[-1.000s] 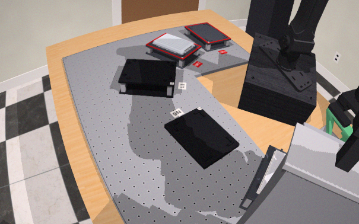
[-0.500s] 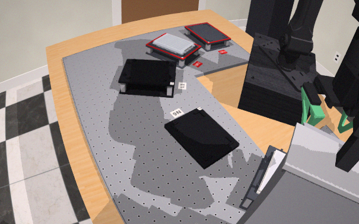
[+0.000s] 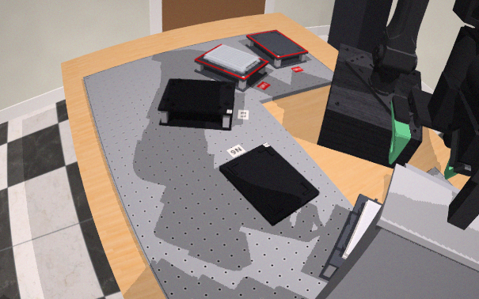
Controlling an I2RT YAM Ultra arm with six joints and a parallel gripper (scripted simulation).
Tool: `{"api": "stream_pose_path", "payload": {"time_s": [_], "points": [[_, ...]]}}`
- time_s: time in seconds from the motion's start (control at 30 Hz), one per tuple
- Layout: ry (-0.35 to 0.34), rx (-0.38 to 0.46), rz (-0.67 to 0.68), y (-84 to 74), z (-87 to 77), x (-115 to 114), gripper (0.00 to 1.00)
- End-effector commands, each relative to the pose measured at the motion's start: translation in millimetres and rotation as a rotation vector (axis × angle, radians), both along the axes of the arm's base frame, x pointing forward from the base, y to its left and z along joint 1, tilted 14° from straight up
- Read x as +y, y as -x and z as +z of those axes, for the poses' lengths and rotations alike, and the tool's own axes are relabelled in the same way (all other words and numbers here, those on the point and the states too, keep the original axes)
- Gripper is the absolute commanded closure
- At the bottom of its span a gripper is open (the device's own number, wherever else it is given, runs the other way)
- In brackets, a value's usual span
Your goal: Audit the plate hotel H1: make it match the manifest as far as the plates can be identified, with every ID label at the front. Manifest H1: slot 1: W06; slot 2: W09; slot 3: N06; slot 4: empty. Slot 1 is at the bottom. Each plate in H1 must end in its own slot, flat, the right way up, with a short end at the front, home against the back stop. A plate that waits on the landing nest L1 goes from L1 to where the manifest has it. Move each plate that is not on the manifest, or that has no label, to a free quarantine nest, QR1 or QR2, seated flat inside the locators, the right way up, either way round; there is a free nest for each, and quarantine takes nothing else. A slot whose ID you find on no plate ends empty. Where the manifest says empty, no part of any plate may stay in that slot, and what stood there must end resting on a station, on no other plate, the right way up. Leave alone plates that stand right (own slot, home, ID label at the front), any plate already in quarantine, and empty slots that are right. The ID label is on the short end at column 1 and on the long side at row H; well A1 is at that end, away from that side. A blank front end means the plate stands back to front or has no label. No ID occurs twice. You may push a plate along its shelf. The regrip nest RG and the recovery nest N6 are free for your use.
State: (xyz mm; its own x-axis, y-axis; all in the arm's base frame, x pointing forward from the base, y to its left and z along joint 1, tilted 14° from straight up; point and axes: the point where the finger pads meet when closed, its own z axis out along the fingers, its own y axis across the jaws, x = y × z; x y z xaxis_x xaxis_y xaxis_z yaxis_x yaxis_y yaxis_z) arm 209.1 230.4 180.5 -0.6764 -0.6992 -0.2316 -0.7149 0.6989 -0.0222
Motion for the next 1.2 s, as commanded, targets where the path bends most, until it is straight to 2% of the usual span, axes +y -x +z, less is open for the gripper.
{"api": "stream_pose_path", "payload": {"time_s": [0.0,0.07,0.3,0.33,0.47,0.57,0.63,0.67,0.73,0.8,1.17], "points": [[-0.067,-0.006,-0.113,-1.0,13.5,3,0.0],[-0.067,-0.006,-0.113,-1.0,13.5,3,0.0],[-0.094,0.019,-0.256,-1.1,13.5,3,0.0],[-0.072,0.034,-0.258,0.6,0.1,0,0.0],[-0.045,0.052,-0.264,-3.7,-22.6,3,0.0],[-0.046,0.05,-0.263,-5.2,-31.7,4,0.0],[-0.046,0.05,-0.263,-5.2,-31.7,4,0.0],[-0.074,0.031,-0.258,-4.1,-24.8,4,0.0],[-0.07,0.034,-0.259,-6.0,-32.7,5,0.0],[-0.044,0.051,-0.26,-8.0,-48.5,6,0.0],[-0.042,0.05,-0.255,-13.7,-81.0,10,0.0]]}}
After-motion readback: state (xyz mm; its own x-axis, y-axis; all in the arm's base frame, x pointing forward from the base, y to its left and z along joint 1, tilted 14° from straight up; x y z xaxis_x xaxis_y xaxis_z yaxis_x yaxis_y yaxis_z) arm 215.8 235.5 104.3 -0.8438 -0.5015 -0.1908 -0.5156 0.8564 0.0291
